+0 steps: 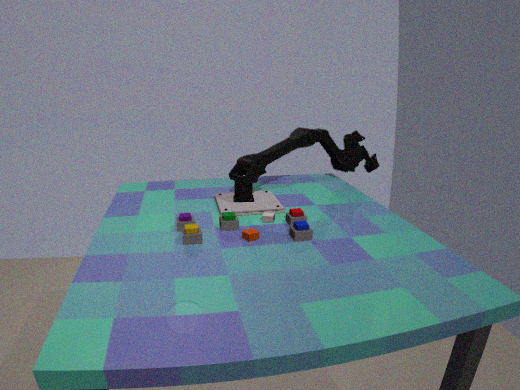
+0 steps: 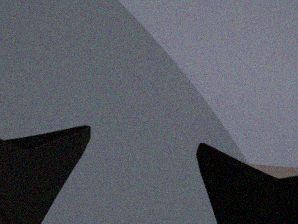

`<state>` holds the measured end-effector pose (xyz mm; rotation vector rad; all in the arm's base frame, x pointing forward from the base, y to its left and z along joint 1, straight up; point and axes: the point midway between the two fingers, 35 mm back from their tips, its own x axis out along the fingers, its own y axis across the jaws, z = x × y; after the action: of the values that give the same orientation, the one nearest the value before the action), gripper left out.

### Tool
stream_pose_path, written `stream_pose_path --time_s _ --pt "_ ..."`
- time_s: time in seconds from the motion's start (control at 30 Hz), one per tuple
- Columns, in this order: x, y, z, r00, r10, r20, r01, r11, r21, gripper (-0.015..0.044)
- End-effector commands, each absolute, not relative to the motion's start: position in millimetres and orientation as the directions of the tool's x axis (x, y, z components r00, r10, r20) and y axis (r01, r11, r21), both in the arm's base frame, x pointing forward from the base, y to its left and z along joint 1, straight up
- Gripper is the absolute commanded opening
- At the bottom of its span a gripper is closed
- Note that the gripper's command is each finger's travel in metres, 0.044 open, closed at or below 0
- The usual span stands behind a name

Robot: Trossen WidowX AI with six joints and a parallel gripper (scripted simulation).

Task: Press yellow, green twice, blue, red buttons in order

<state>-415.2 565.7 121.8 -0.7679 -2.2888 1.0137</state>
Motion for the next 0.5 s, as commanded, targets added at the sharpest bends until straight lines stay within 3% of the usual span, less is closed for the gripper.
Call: stream_pose_path --time_s 0.0,0.47 --pt "-412.7 567.3 122.1 -0.702 0.677 0.223 0.282 0.551 -0.785 0.0400" --pt "-220.8 664.9 124.3 -0.443 0.896 0.028 0.301 0.178 -0.937 0.0400"
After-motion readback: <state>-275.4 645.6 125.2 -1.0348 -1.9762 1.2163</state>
